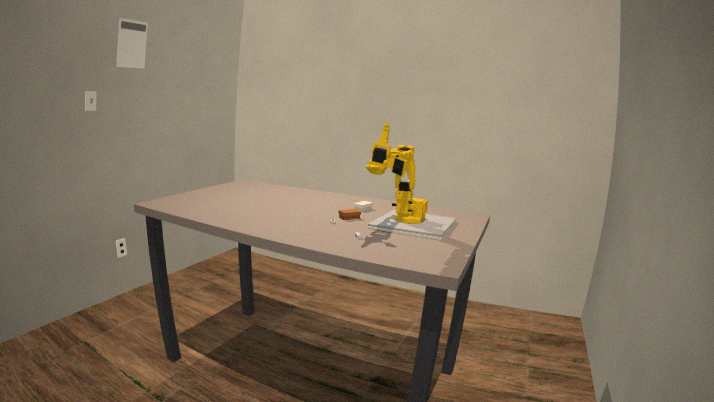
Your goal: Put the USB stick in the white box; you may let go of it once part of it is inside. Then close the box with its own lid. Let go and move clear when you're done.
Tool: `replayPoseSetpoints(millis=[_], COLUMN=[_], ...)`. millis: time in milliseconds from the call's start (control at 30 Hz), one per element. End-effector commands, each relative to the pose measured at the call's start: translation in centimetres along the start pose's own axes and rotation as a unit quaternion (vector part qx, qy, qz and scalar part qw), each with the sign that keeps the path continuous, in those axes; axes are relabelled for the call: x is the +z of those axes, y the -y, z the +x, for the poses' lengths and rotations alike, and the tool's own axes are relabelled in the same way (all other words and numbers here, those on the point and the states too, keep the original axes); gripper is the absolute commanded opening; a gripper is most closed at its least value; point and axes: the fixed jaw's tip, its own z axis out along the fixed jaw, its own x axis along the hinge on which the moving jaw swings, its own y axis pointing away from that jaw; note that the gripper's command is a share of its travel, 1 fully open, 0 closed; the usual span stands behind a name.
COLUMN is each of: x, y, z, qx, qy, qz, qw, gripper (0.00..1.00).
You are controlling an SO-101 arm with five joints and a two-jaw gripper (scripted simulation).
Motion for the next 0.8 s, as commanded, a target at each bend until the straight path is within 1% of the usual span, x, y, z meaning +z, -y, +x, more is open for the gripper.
replayPoseSetpoints(millis=[0, 600, 767], x=[-0.07, -0.07, -0.08], y=[0.19, 0.19, 0.04], z=[0.03, 0.04, 0.33], qx=[0.001, 0.001, 0.001], qy=[0.000, 0.000, -0.004], qz=[0.003, 0.003, -0.001], qw=[1.000, 1.000, 1.000], gripper=[1.00, 1.00, 1.00])
